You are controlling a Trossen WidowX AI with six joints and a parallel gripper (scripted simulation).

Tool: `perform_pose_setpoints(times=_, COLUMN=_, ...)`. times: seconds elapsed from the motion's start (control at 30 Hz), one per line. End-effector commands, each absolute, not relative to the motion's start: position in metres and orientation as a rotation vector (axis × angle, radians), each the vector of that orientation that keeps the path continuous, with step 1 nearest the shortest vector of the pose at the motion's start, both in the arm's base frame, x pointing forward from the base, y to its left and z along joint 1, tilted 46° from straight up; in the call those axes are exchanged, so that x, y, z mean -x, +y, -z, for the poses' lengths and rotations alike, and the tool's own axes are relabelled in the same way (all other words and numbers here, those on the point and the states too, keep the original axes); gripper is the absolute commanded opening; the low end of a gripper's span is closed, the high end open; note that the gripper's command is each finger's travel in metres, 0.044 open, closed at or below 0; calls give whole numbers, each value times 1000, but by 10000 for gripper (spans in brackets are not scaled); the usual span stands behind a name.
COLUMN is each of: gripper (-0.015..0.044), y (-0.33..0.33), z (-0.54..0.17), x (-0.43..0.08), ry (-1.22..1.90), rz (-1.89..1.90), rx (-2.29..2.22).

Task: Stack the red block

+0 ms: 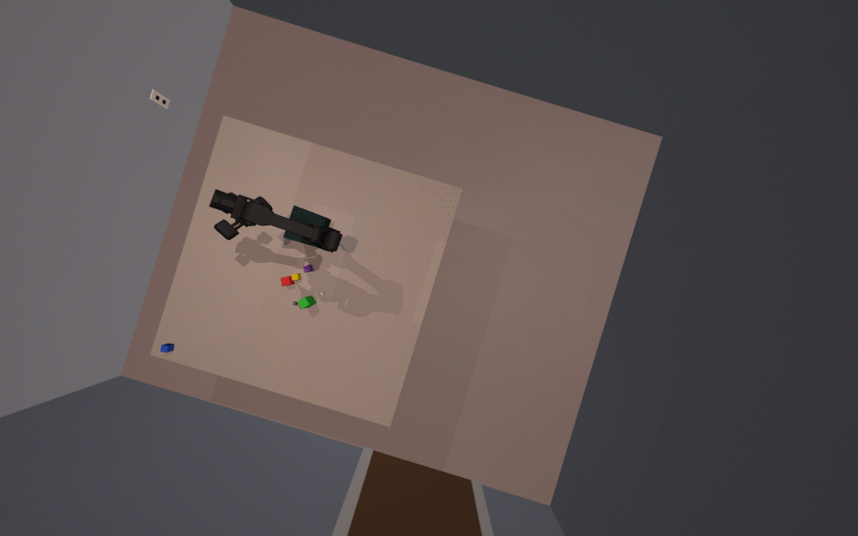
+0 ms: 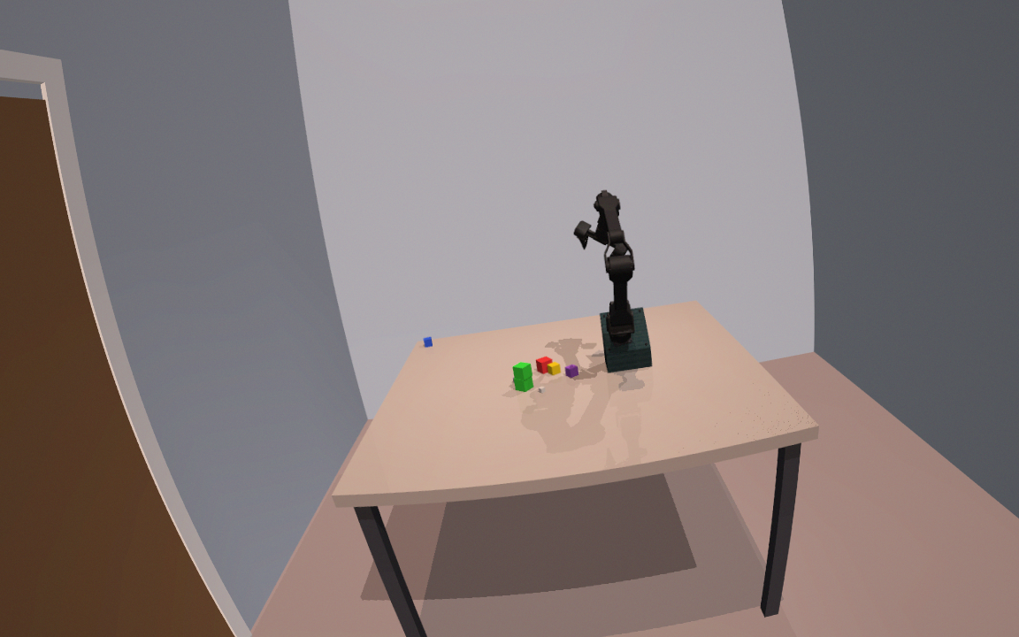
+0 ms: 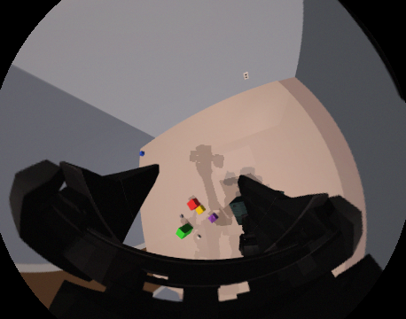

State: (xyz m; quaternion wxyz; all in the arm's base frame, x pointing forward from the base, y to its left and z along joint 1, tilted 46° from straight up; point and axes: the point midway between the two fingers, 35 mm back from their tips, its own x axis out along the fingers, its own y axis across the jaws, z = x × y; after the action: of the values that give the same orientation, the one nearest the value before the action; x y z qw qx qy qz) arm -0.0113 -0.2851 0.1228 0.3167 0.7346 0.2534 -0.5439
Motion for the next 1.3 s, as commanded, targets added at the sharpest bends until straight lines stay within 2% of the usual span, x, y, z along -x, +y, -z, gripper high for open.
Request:
perform_pose_setpoints(times=0.0, gripper=440, y=-284, z=-110, x=-22, ry=776, rz=1315, rx=-1910)
perform_pose_setpoints(times=0.57, gripper=440, y=-255, z=-63, x=-130, ry=1145, rz=924, rx=-1738)
perform_pose_setpoints(times=0.9, gripper=440, y=-208, z=-32, x=-202, ry=1355, rz=644, rx=-1660)
perform_pose_setpoints(times=1.27, gripper=440, y=-151, z=-4, x=-245, ry=1546, rz=458, rx=-1585)
